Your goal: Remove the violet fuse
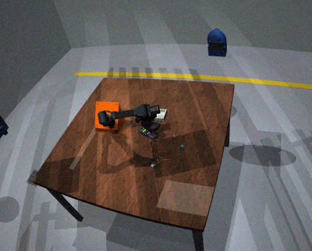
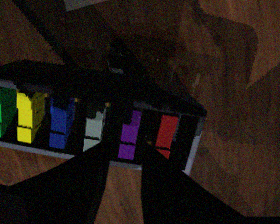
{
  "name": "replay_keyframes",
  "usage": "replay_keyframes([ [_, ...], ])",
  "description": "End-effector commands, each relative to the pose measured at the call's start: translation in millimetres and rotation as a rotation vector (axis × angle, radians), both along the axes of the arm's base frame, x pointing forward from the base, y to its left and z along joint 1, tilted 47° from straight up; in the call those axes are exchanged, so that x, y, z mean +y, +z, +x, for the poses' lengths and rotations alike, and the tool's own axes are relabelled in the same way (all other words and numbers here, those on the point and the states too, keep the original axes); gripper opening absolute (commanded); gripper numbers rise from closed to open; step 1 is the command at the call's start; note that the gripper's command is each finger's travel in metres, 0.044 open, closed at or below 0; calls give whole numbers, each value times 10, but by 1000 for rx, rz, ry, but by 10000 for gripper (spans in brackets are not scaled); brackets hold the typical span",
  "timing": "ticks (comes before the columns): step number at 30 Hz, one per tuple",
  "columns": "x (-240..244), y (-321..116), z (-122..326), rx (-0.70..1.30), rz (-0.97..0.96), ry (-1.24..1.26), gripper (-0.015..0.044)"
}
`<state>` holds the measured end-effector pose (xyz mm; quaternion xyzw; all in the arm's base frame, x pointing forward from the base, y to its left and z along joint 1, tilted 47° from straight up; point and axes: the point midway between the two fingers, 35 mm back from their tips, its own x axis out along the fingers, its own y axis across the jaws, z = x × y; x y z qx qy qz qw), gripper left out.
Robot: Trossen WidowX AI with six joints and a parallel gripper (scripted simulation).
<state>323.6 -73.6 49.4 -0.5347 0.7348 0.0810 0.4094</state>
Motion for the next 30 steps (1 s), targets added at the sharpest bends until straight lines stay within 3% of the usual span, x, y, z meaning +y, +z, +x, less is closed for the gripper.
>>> replay_keyframes([
  [1,-40,-37,-14,8,-4,4,74],
  [30,-179,-164,-22,8,-5,4,74],
])
